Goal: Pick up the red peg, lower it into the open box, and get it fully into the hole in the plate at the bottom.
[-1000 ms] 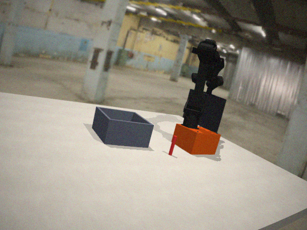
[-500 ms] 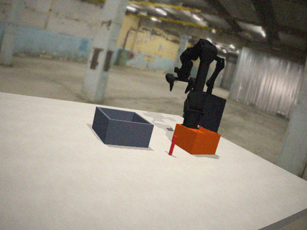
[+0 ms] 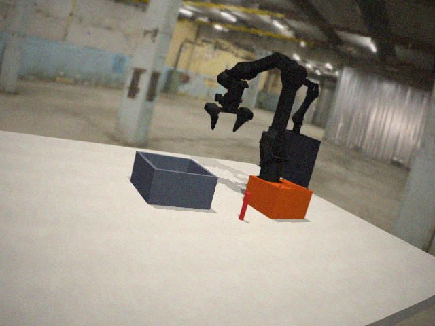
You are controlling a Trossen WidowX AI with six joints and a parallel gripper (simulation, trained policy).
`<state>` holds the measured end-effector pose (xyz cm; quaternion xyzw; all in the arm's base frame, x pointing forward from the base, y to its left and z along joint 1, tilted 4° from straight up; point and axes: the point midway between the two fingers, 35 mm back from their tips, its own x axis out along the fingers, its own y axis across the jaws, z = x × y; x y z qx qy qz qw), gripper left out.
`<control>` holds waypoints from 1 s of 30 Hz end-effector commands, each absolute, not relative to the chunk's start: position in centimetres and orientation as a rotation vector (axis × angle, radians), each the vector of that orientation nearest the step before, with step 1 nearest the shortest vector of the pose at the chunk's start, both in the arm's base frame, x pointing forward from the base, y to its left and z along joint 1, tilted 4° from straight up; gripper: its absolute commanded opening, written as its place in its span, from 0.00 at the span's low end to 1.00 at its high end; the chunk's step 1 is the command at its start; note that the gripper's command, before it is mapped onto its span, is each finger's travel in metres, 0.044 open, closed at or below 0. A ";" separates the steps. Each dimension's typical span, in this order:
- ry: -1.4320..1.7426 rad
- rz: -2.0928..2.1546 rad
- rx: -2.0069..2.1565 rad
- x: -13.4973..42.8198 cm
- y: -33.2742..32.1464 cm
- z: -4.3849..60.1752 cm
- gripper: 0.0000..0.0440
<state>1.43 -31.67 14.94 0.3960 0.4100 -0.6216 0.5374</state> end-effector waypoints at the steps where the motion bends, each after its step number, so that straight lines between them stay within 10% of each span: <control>1: 1.009 -1.449 0.932 3.7 -31.2 14.7 1.00; 30: 1.264 -1.028 0.692 22.6 -16.1 15.0 1.00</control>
